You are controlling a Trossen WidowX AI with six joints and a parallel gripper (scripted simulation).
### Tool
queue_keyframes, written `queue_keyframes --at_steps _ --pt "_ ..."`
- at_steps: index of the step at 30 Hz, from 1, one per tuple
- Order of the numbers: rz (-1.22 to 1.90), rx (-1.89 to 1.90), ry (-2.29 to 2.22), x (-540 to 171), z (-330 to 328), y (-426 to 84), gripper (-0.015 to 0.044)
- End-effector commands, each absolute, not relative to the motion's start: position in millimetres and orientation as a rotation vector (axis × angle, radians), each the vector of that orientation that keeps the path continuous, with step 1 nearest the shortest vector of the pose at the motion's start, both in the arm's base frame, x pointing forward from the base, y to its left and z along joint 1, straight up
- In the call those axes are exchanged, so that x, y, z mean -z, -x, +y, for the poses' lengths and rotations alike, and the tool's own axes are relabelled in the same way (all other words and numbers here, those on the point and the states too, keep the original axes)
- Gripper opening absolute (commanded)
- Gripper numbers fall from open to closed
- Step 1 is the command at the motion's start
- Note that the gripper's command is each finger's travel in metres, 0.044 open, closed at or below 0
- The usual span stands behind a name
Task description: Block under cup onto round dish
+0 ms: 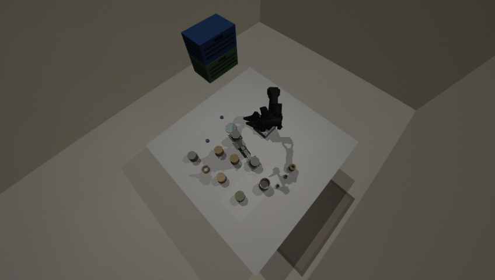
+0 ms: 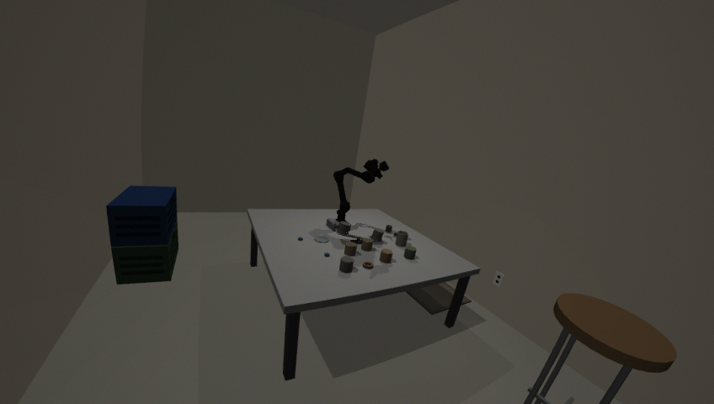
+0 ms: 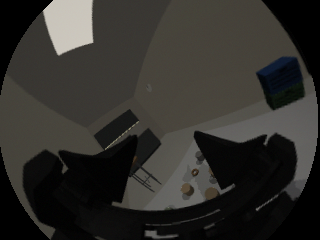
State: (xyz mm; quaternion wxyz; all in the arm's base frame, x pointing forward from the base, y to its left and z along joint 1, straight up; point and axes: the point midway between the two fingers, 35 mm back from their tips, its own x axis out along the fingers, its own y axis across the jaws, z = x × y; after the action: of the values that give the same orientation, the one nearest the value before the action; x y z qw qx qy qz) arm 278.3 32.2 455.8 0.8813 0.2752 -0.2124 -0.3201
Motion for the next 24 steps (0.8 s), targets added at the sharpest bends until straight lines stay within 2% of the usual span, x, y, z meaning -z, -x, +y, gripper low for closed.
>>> queue_keyframes --at_steps 1,2,13,24 --pt "-0.442 0.665 -0.57 -456 32 -278 0.0426" --pt "-0.439 0.66 -0.559 -456 33 -279 0.044" --pt "-0.338 0.525 -0.354 -446 40 -291 0.044" --pt "-0.145 0.384 -0.203 -407 47 -295 0.044"
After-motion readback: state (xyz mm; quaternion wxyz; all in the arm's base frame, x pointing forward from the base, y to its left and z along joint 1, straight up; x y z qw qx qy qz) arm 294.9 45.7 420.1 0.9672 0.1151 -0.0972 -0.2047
